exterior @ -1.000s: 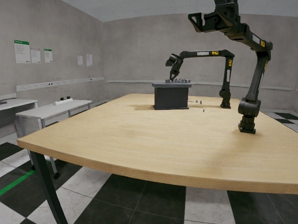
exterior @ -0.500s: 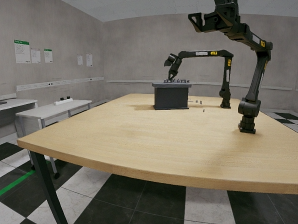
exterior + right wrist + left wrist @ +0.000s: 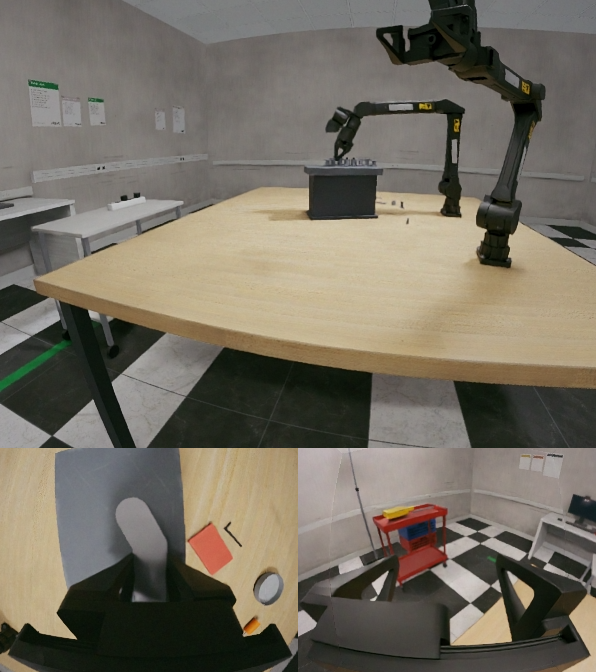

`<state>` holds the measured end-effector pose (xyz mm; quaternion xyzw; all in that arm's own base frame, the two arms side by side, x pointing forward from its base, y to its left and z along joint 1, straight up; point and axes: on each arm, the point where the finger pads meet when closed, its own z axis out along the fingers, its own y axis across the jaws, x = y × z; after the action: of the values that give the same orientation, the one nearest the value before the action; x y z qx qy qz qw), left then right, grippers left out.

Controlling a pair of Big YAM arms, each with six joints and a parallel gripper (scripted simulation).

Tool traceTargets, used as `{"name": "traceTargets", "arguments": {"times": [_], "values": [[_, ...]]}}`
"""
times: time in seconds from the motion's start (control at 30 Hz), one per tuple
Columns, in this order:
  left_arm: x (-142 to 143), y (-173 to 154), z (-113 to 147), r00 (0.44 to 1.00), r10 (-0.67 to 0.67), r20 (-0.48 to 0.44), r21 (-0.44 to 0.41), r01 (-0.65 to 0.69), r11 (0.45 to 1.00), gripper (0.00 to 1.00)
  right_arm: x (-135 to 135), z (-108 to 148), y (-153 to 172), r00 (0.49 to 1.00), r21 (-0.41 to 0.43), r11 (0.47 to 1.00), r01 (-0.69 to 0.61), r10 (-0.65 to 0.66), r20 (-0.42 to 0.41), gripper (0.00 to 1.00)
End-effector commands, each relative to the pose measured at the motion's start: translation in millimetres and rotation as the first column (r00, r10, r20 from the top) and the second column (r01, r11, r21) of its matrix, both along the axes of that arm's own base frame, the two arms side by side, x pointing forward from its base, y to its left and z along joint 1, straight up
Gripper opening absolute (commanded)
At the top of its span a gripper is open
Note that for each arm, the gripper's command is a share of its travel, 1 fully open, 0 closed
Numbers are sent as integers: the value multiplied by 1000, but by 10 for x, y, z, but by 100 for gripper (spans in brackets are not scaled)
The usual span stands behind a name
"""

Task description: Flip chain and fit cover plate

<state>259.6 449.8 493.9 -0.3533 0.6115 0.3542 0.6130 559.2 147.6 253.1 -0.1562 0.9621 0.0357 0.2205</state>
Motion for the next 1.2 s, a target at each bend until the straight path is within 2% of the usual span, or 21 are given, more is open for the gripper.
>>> {"name": "traceTargets", "arguments": {"times": [0.0, 0.9, 0.93, 1.07, 1.1, 1.17], "values": [[-1, -53, 399, 999, -4, 40, 67, 2, 998, 100, 139, 205, 108, 1000, 10, 1000, -1, 1, 30, 23], [-1, -53, 399, 999, -4, 40, 67, 2, 998, 100, 338, 200, 186, 1000, 11, 1000, -1, 1, 31, 23], [-1, -53, 399, 999, -4, 40, 67, 2, 998, 100, 348, 204, 190, 999, 12, 1000, -1, 1, 35, 100], [-1, -53, 399, 999, -4, 40, 67, 2, 998, 100, 324, 157, 151, 1000, 8, 1000, 2, -2, 23, 100], [-1, -53, 399, 999, -4, 40, 67, 2, 998, 100, 284, 286, 139, 999, 13, 1000, 2, -3, 43, 100], [-1, -53, 399, 999, -4, 40, 67, 2, 998, 100, 300, 341, 140, 998, 19, 1000, 3, -4, 63, 100]]}}
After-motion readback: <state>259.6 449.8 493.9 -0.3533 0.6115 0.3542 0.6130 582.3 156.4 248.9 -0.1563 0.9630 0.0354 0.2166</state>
